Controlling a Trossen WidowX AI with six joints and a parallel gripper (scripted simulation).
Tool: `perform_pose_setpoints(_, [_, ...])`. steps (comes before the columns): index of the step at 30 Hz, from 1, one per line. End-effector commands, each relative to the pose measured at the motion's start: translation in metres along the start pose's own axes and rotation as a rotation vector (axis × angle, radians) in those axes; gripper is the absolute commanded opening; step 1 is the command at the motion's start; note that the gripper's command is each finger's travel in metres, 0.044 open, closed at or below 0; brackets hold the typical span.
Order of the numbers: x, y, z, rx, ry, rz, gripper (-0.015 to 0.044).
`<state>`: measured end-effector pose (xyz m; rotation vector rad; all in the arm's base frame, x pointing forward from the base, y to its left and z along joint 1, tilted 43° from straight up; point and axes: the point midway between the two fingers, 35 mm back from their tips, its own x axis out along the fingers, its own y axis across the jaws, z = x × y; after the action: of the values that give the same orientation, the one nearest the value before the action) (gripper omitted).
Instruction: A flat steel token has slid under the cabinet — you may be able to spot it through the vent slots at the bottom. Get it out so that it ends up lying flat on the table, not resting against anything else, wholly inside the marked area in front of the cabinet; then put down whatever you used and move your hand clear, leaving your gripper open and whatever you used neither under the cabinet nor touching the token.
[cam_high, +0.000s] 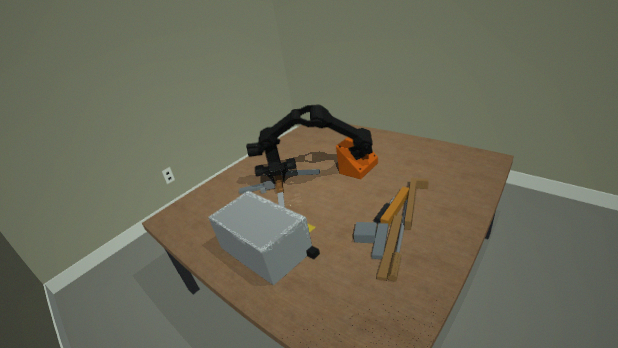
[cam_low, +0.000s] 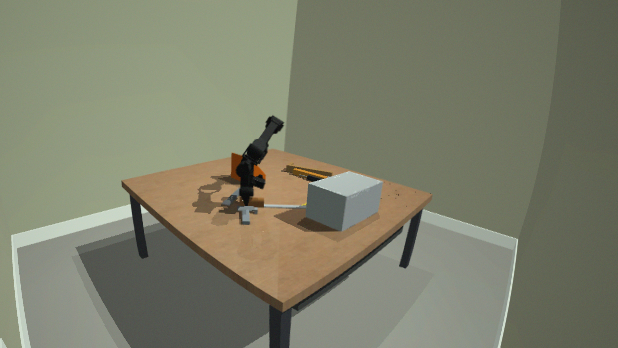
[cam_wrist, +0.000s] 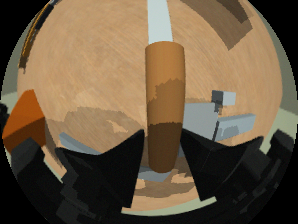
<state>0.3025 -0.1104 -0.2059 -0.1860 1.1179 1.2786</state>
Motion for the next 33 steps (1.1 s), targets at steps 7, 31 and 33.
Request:
perform_pose_setpoints(7, [-0.029, -0.003, 0.0, 0.002, 0.0, -0.004, 0.044])
perform_pose_setpoints(31, [-0.088, -0.001, -0.001, 0.007, -0.005, -0.014, 0.044])
perform_pose_setpoints(33, [-0.088, -0.001, -0.001, 0.007, -0.005, -0.014, 0.044])
